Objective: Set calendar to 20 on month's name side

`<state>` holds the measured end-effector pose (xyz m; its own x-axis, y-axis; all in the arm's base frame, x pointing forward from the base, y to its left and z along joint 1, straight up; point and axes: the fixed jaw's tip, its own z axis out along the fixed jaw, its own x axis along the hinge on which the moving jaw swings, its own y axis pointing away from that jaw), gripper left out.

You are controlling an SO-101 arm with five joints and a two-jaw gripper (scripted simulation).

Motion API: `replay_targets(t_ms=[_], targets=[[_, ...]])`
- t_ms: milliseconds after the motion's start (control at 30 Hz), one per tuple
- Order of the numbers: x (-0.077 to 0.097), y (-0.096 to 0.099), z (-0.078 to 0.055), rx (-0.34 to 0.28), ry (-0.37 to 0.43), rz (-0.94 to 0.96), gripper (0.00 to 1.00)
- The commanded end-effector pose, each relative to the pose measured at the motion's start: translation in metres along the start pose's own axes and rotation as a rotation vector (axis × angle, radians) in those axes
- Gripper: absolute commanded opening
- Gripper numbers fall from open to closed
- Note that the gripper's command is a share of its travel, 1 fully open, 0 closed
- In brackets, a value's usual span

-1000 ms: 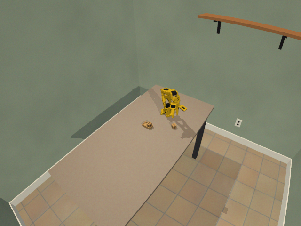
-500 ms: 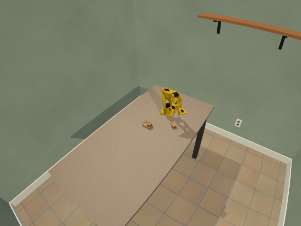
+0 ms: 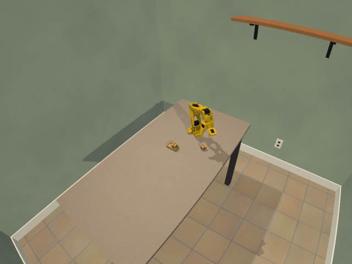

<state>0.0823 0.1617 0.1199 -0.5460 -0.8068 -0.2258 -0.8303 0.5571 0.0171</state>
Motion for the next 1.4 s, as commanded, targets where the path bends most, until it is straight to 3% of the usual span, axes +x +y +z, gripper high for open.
replay_targets(t_ms=[0,367,667,733,1000,1367], targets=[[-0.004,0.003,-0.006,-0.007,-0.031,0.009,0.35],[-0.003,0.003,-0.001,-0.004,-0.001,0.01,0.35],[0.007,0.002,0.031,0.017,0.219,0.009,0.35],[0.007,0.002,0.031,0.017,0.219,0.009,0.35],[0.024,0.0,0.058,0.038,0.424,0.009,0.35],[0.027,0.004,0.065,0.048,0.477,0.006,0.35]])
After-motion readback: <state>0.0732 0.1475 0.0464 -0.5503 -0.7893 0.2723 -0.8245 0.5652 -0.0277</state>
